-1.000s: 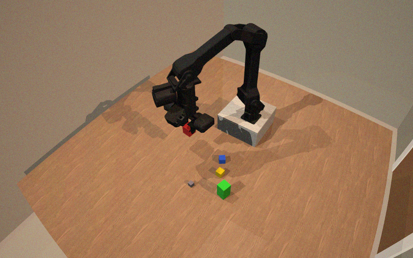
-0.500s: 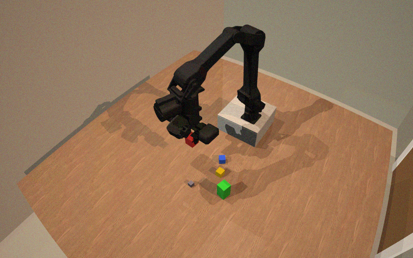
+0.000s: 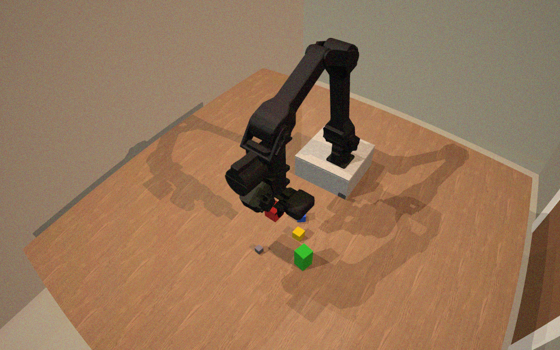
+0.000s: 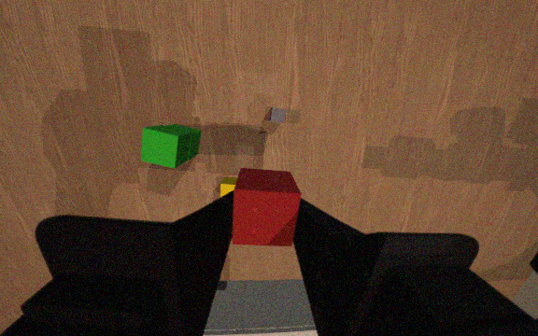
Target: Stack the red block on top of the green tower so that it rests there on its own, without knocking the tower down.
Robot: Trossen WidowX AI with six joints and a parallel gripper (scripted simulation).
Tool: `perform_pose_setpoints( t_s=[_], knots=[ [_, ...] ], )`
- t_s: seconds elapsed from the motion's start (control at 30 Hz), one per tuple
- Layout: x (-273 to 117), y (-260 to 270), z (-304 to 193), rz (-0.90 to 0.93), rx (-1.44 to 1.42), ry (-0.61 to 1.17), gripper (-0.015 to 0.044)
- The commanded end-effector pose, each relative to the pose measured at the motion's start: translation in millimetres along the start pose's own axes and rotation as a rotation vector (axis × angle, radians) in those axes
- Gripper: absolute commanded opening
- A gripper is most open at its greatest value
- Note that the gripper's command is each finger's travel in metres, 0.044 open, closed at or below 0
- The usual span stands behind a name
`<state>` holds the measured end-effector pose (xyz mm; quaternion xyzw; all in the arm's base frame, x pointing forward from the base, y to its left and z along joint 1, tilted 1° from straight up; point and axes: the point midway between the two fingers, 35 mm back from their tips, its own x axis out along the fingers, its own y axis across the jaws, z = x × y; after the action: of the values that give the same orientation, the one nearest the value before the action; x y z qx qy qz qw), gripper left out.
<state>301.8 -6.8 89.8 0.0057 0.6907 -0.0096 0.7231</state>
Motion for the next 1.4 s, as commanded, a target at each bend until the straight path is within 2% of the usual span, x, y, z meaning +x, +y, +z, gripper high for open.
perform_pose_setpoints(
  t_s=[0.0, 0.5, 0.97, 1.17, 1.37],
  knots=[
    [-0.5, 23.4, 5.5, 0.005, 0.010, 0.000, 0.0000],
    [0.9, 100.9, 10.1, 0.004, 0.038, 0.001, 0.0000],
    [29.1, 101.2, 11.4, 0.004, 0.038, 0.001, 0.0000],
    [53.6, 101.1, 11.1, 0.004, 0.038, 0.001, 0.0000],
    [53.2, 101.1, 11.0, 0.004, 0.038, 0.001, 0.0000]
  ],
)
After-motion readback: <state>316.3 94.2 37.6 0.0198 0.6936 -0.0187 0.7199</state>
